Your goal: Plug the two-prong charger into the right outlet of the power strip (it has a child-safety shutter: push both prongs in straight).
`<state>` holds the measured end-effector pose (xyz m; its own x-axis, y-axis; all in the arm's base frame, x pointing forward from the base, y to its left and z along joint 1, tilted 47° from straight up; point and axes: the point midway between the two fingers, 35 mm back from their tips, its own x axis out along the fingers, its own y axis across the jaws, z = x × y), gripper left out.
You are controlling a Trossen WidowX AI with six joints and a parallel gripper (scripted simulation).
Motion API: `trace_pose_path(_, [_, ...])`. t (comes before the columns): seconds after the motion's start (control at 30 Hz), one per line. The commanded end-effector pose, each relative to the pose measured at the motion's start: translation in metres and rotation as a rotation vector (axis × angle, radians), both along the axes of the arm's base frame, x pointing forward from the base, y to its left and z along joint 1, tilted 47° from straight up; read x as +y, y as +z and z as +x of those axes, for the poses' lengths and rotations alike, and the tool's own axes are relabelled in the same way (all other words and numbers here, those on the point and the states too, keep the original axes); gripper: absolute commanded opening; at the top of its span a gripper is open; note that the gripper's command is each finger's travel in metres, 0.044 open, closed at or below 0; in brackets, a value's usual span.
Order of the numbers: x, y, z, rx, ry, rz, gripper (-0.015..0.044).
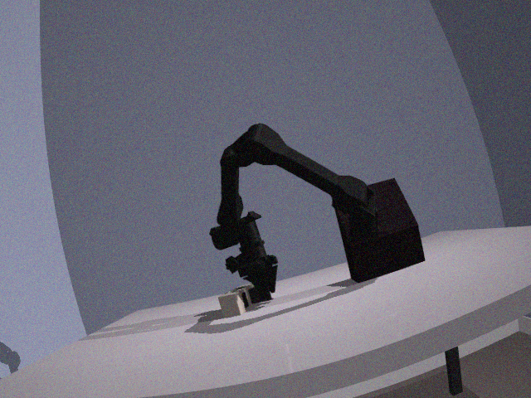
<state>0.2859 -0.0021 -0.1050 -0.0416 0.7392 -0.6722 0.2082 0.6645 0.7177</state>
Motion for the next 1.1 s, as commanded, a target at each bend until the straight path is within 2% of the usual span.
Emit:
trace_pose_path(0.0, [0.0,0.002,-0.004,-0.007,0.003,-0.003,0.044])
trace_pose_path(1.07, [0.006,0.005,-0.039,-0.005,0.003,-0.003,0.044])
